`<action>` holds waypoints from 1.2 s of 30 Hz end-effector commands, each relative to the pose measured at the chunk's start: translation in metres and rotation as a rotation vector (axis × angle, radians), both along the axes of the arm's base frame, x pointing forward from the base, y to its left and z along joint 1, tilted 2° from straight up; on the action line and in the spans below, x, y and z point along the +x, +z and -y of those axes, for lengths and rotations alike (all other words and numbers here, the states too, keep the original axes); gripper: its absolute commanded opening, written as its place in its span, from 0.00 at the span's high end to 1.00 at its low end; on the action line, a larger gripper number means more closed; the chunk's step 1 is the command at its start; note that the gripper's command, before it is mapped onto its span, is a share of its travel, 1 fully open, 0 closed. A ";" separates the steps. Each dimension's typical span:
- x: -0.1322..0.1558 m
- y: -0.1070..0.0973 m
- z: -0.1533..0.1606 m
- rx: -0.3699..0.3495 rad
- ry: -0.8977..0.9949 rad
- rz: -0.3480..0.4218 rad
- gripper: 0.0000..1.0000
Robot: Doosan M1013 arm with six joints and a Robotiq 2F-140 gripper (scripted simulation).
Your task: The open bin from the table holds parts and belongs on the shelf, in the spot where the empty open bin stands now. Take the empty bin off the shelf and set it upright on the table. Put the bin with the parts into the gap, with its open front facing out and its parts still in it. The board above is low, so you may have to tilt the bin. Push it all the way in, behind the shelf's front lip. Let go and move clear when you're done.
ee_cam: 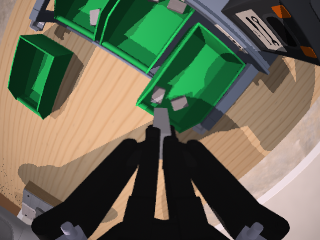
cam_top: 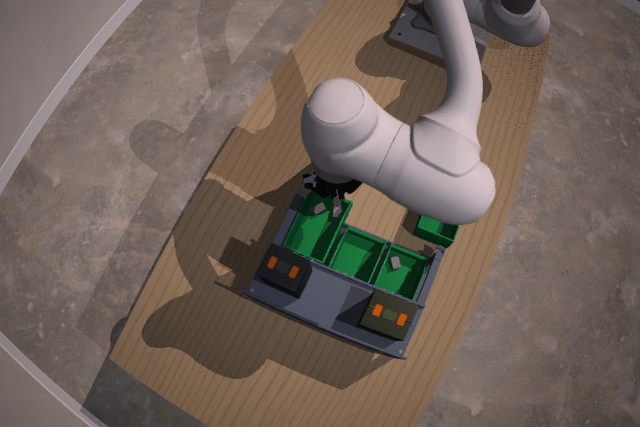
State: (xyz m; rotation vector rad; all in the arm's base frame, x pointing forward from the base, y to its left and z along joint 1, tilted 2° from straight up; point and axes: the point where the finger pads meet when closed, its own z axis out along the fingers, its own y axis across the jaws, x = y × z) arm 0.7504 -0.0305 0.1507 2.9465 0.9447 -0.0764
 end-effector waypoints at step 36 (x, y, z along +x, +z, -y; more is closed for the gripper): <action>-0.072 -0.017 0.029 0.027 1.001 0.011 0.90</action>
